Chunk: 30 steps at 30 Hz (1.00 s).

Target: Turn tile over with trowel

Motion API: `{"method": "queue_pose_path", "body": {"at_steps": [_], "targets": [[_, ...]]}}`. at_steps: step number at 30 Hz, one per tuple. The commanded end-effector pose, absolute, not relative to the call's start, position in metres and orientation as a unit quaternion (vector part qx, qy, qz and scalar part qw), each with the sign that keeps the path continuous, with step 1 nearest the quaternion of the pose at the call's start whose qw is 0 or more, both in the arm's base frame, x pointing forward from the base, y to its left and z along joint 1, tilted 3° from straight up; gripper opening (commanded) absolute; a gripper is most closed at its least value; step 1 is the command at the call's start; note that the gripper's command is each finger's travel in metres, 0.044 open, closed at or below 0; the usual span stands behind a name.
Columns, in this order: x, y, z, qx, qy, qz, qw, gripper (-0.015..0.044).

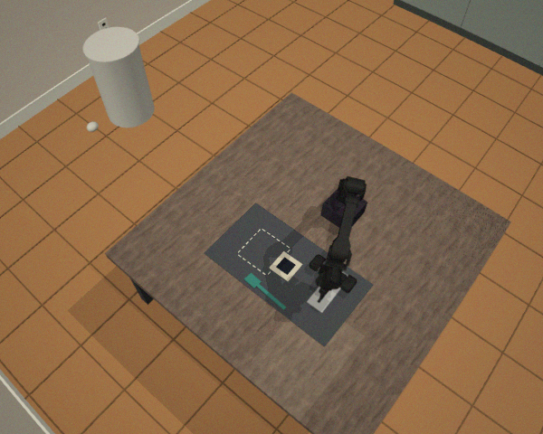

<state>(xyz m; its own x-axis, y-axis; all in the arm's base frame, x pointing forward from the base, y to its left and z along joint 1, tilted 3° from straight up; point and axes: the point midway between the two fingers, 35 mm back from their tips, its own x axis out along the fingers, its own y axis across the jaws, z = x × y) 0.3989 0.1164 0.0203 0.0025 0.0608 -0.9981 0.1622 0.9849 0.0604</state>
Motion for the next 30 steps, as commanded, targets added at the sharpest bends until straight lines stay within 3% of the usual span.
{"method": "queue_pose_path", "body": {"at_steps": [1,30], "targets": [[0.3996,0.1165,0.0202,0.08,0.704,-0.037,0.705,0.013],[0.3996,0.1166,0.0202,-0.183,0.669,0.223,0.685,0.013]]}}
